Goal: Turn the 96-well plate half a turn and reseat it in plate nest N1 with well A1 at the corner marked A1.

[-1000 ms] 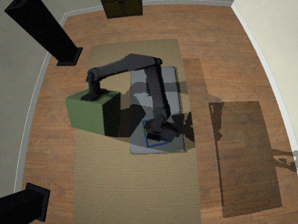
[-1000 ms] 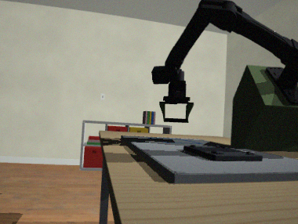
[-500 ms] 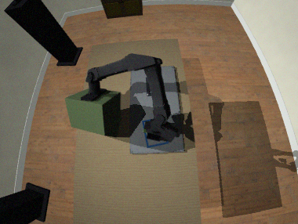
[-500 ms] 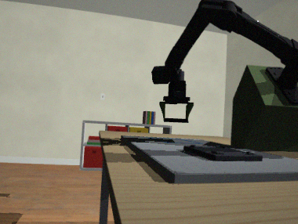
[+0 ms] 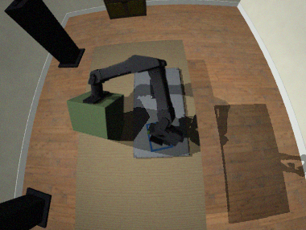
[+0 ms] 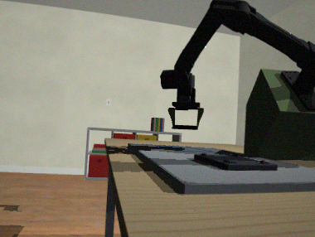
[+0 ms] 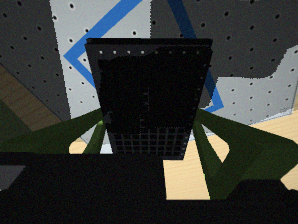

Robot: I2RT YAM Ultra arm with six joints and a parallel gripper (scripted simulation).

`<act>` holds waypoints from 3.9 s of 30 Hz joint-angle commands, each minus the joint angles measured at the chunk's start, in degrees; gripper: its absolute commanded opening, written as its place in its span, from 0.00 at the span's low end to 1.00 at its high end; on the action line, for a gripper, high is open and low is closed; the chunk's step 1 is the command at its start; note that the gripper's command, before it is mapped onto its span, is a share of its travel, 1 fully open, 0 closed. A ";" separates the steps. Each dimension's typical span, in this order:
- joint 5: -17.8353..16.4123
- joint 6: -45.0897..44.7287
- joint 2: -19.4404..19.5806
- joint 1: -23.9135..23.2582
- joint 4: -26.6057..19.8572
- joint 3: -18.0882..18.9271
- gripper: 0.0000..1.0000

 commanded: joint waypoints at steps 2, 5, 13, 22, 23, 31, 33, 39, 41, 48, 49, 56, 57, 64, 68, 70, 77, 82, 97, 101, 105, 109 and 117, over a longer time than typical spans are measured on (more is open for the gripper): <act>-0.24 6.07 -0.61 -1.63 -0.11 0.28 0.00; -0.24 6.08 -0.61 -1.63 -0.10 0.26 0.00; -0.24 6.07 -0.62 -1.63 -0.07 0.23 0.00; -0.24 6.09 -0.63 -1.62 -0.06 0.22 0.00; -0.24 6.09 -0.63 -1.62 -0.06 0.22 0.00; -0.24 6.09 -0.63 -1.62 -0.06 0.22 0.00; -0.24 6.09 -0.63 -1.62 -0.06 0.22 0.00; -0.24 6.09 -0.63 -1.62 -0.06 0.22 0.00; -0.24 6.09 -0.63 -1.62 -0.06 0.22 0.00; -0.24 6.09 -0.63 -1.62 -0.06 0.22 0.00; -0.24 6.09 -0.63 -1.62 -0.06 0.22 0.00; -0.24 6.09 -0.63 -1.62 -0.06 0.22 0.00; -0.24 6.09 -0.63 -1.62 -0.06 0.22 0.00; -0.24 6.09 -0.63 -1.62 -0.06 0.22 0.00; -0.24 6.09 -0.63 -1.62 -0.06 0.22 0.00; -0.28 6.26 -0.52 -1.49 0.20 0.19 0.00; -0.38 6.72 -0.26 -1.15 0.91 0.07 0.00; -0.48 7.22 -0.01 -0.80 1.68 -0.10 0.00; -0.72 8.47 0.67 0.11 3.59 -0.43 0.00; -0.79 8.86 0.88 0.39 4.18 -0.53 0.00; -0.85 9.16 1.05 0.60 4.61 -0.59 0.00; -0.90 9.45 1.21 0.81 5.06 -0.65 0.00; -1.04 10.24 1.66 1.37 6.22 -0.80 0.00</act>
